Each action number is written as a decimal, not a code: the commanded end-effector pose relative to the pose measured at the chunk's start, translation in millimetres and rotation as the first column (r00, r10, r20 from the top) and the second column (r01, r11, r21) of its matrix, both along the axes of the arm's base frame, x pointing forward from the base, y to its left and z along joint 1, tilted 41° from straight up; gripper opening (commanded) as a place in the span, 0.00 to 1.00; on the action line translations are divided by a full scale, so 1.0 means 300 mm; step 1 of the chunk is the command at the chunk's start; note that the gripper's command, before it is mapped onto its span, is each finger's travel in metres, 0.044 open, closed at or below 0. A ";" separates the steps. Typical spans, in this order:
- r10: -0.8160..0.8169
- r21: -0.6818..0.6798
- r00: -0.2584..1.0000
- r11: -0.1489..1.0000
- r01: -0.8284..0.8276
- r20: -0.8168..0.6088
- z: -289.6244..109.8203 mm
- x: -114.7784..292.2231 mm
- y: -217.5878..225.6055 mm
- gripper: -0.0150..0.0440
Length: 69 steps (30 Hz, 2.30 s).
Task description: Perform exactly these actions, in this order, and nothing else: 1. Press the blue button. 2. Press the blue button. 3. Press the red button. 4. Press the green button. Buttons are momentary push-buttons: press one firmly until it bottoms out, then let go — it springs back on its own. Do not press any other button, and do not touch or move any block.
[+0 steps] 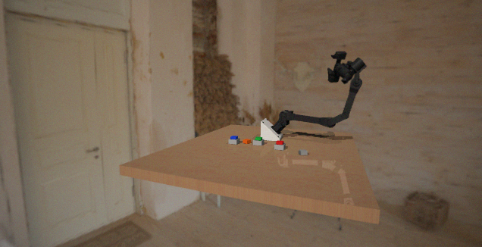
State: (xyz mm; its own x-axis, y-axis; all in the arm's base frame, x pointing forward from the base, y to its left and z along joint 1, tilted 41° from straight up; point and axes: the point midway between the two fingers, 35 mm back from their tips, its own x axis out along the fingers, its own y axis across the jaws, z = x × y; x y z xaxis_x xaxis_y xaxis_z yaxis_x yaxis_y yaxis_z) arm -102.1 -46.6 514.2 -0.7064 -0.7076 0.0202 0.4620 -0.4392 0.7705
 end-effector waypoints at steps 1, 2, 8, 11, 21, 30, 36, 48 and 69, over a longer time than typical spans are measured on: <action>0.005 0.007 1.000 1.000 -0.005 -0.003 -0.001 0.001 -0.007 0.93; 0.019 0.030 1.000 0.999 -0.019 -0.011 -0.005 0.004 -0.029 0.93; 0.245 0.333 0.965 0.921 -0.202 -0.093 -0.091 0.072 -0.314 0.93; 0.379 0.507 0.919 0.817 -0.275 -0.112 -0.160 0.125 -0.466 0.93; 0.802 0.902 0.597 0.246 -0.355 0.016 -0.503 0.389 -0.854 0.93; 0.925 0.931 0.158 -0.319 -0.176 0.346 -0.903 0.678 -0.991 0.93; 0.791 0.800 -0.132 -0.599 0.039 0.598 -1.189 0.862 -0.961 0.93; 0.091 0.358 -0.484 -0.791 0.496 0.870 -1.724 1.112 -0.647 0.93; -0.107 0.249 -0.510 -0.776 0.579 0.853 -1.990 1.129 -0.403 0.49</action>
